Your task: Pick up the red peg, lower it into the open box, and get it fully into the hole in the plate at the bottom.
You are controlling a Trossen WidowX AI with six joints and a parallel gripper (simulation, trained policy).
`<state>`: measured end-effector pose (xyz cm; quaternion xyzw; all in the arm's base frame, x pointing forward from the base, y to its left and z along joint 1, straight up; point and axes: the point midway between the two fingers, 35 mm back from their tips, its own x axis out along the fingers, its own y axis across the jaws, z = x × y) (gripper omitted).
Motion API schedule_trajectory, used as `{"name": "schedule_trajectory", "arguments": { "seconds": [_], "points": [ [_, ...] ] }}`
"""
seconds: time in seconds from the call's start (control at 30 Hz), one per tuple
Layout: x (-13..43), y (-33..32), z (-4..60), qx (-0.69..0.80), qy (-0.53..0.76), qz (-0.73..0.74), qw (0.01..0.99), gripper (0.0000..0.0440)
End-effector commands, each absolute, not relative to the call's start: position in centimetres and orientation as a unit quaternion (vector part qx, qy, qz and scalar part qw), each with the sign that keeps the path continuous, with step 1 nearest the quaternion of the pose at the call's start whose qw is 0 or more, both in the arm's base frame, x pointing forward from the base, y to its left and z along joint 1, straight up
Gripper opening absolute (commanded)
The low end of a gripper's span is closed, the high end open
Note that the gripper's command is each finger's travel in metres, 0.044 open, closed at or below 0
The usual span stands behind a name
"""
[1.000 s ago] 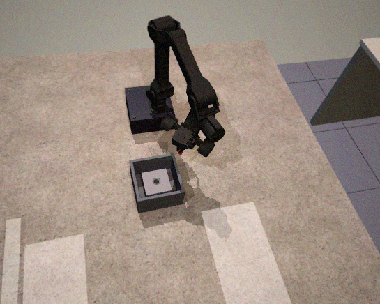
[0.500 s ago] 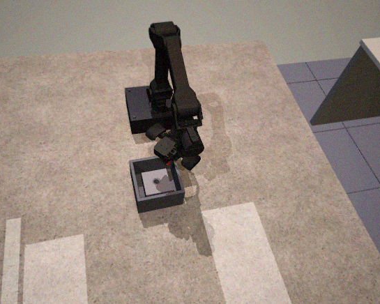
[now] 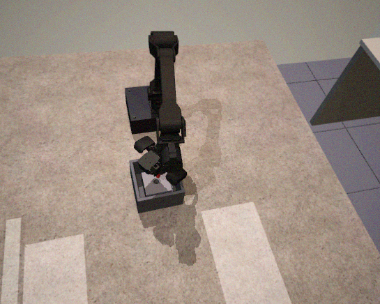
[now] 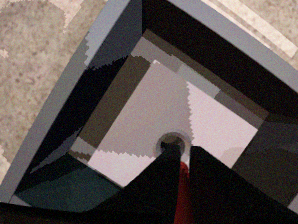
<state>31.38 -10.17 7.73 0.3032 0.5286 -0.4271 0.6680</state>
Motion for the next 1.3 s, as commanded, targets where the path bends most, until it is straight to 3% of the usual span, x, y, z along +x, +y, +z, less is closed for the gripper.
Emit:
{"name": "schedule_trajectory", "arguments": {
  "seconds": [0.0,0.1,0.23,0.47,0.9,1.27],
  "points": [
    [31.7,-10.6,6.5,0.309,0.536,-0.426,0.660,0.0000],
    [31.9,-11.0,5.3,0.312,0.542,-0.425,0.655,0.0020],
    [31.8,-11.4,3.8,0.304,0.557,-0.422,0.648,0.0095],
    [32.7,-12.4,2.6,0.284,0.574,-0.417,0.645,0.0128],
    [35.9,-14.9,3.1,0.289,0.545,-0.405,0.675,0.0433],
    [38.1,-17.7,4.8,0.289,0.498,-0.408,0.709,0.0440]
  ]
}}
